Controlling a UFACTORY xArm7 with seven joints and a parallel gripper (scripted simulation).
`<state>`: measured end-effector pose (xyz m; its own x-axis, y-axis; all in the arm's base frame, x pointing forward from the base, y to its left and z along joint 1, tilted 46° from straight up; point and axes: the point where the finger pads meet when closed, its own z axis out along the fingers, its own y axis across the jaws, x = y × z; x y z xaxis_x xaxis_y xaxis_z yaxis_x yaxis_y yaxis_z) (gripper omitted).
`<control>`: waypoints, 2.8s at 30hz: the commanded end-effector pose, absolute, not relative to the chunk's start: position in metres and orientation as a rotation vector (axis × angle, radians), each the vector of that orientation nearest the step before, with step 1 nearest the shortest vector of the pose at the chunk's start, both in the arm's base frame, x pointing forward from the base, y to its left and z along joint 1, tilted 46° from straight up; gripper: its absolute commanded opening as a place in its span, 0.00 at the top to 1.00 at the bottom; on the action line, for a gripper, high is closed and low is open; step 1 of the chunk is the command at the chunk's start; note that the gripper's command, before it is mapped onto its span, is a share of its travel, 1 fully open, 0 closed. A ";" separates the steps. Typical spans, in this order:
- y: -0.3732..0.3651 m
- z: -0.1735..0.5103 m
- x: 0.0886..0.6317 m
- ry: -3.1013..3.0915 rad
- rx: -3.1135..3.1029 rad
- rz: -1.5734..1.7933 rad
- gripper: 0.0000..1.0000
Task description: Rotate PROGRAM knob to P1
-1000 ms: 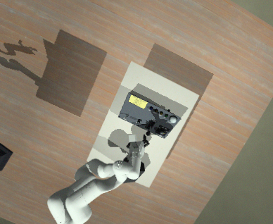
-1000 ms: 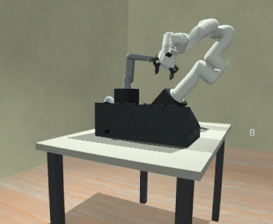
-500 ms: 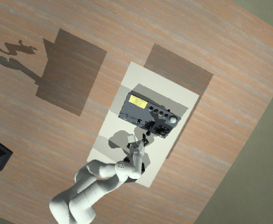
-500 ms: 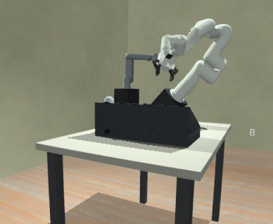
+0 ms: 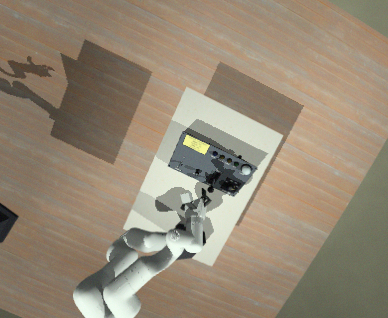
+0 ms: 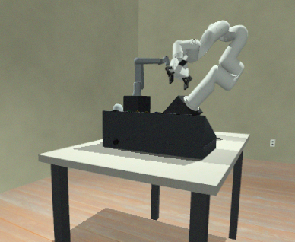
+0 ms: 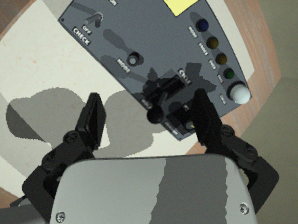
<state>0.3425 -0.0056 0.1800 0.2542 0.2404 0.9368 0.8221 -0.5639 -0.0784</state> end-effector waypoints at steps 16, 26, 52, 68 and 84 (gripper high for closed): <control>0.026 0.171 0.339 -1.031 -1.771 -1.449 0.00; 0.026 0.171 0.339 -1.031 -1.771 -1.449 0.00; 0.062 0.164 0.332 -1.073 -1.607 -1.564 0.00; 0.072 0.163 0.329 -1.079 -1.567 -1.590 0.00; 0.082 0.162 0.327 -1.085 -1.527 -1.616 0.00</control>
